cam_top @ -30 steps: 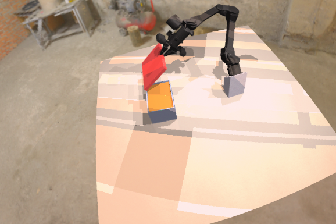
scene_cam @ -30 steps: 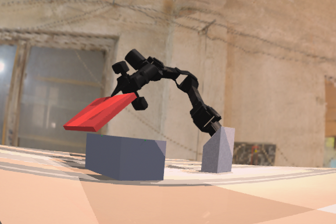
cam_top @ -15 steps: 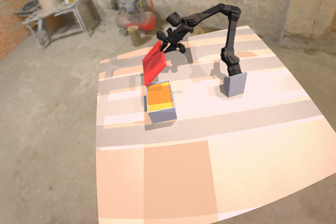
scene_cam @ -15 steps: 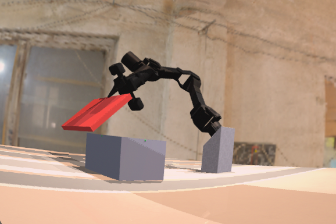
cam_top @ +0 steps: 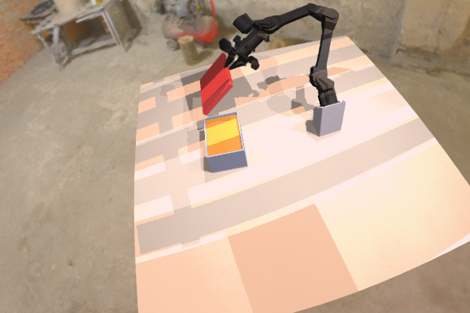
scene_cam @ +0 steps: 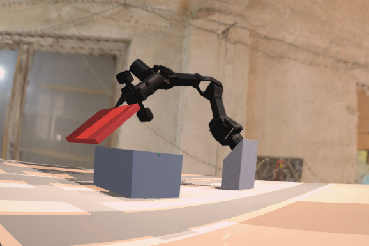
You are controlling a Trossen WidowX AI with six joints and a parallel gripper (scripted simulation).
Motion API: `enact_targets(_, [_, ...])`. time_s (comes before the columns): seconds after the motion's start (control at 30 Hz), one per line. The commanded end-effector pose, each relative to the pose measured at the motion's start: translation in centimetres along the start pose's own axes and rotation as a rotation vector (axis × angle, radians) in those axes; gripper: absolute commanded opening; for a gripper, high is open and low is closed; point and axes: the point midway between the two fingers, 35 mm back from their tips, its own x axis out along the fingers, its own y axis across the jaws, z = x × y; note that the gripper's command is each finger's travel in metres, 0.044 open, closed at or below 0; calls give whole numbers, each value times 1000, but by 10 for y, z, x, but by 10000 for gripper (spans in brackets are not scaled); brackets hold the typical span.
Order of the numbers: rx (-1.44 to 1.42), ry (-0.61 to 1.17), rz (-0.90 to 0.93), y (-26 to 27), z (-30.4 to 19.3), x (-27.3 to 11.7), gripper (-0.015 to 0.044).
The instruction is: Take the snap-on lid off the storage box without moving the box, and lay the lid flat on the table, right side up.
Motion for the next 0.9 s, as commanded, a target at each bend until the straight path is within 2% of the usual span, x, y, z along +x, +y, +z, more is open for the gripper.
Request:
enact_targets(0.0, [4,-3,21,5,10,-4,0])
enact_targets(0.87, [2,-6,22,0,50,-8,0])
